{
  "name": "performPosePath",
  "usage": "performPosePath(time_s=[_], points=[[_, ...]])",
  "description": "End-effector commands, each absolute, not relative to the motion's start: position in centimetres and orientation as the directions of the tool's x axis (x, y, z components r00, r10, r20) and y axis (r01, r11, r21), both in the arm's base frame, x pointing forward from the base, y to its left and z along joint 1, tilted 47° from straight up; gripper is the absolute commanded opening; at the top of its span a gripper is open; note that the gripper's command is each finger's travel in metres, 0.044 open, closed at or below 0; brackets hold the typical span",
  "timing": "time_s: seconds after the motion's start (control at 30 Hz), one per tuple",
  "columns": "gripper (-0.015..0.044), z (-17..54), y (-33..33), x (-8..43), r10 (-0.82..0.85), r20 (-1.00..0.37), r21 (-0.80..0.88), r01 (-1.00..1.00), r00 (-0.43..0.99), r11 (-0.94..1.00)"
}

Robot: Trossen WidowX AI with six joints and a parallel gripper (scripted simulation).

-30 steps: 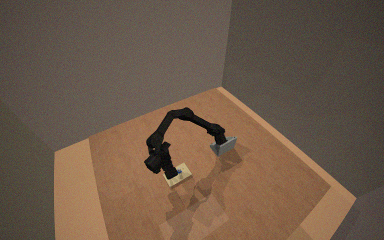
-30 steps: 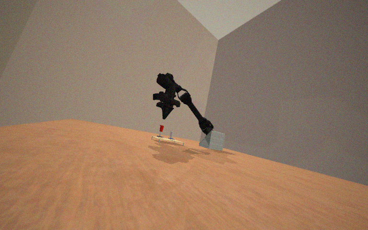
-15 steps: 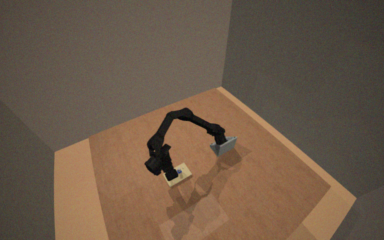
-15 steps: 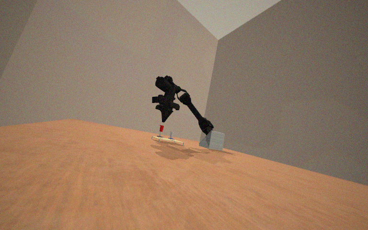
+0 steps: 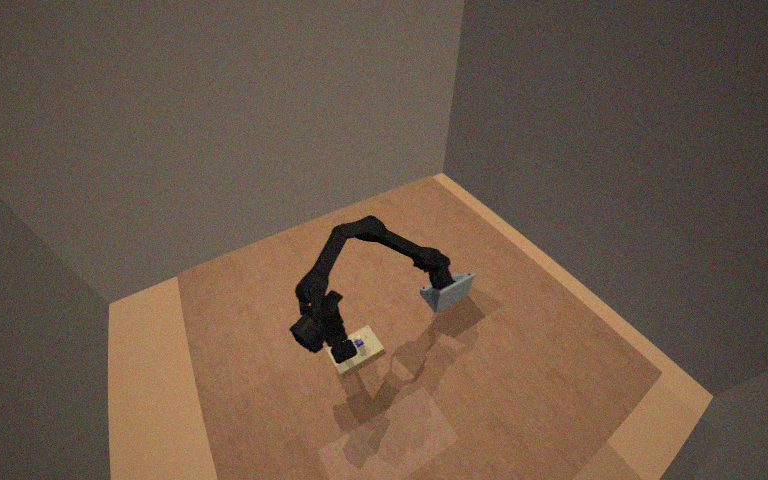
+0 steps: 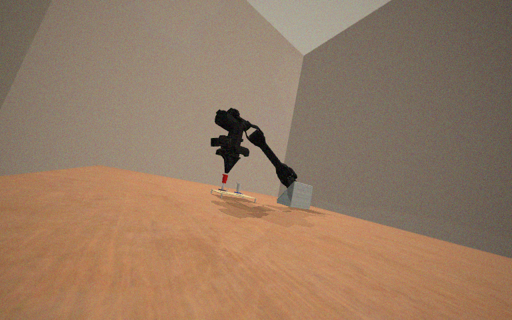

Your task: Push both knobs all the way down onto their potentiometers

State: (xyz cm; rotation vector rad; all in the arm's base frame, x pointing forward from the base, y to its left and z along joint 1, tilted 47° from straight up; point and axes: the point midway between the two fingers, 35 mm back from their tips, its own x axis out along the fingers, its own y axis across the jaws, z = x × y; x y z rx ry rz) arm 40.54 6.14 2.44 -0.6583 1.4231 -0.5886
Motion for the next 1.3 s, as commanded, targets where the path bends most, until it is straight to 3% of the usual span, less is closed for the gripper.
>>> performPosePath(time_s=[0.0, 1.27], points=[[0.0, 2.46, 6.03, 40.57, -0.72, -0.69, -0.723, -0.022, 0.068, 0.691], [0.0, 2.12, 5.67, 40.6, -0.721, -0.69, -0.723, -0.022, 0.068, 0.69]])
